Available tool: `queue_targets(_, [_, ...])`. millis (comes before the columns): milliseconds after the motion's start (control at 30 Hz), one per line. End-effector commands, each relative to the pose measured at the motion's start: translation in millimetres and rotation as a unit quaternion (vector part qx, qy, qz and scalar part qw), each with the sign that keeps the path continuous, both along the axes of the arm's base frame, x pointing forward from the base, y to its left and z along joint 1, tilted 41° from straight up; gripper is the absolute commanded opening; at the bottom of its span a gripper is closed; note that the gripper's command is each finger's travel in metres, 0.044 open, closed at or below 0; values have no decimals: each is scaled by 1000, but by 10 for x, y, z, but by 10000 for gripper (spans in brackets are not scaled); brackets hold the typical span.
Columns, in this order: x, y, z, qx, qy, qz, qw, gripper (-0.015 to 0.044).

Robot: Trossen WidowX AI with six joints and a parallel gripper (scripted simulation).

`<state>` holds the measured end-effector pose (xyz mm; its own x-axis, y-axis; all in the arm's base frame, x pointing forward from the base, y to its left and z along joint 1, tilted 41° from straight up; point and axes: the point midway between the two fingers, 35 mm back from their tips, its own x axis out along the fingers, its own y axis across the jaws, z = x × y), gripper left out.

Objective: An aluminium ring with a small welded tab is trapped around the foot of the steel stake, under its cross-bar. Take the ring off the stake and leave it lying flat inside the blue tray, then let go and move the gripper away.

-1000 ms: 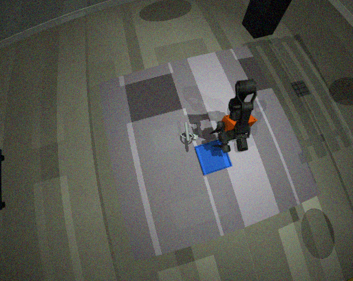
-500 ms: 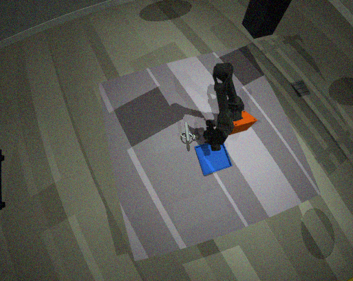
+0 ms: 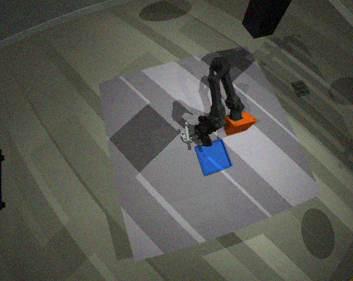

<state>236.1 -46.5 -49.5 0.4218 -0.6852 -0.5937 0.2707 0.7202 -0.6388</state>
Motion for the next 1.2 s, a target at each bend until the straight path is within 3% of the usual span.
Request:
queue_targets(0, [-14,-49,-62,0,10,0,1000,200])
queue_targets(800, [107,-294,-249,-4,9,1,1000,200])
queue_targets(1167, [129,-285,-219,-4,2,-1,1000,127])
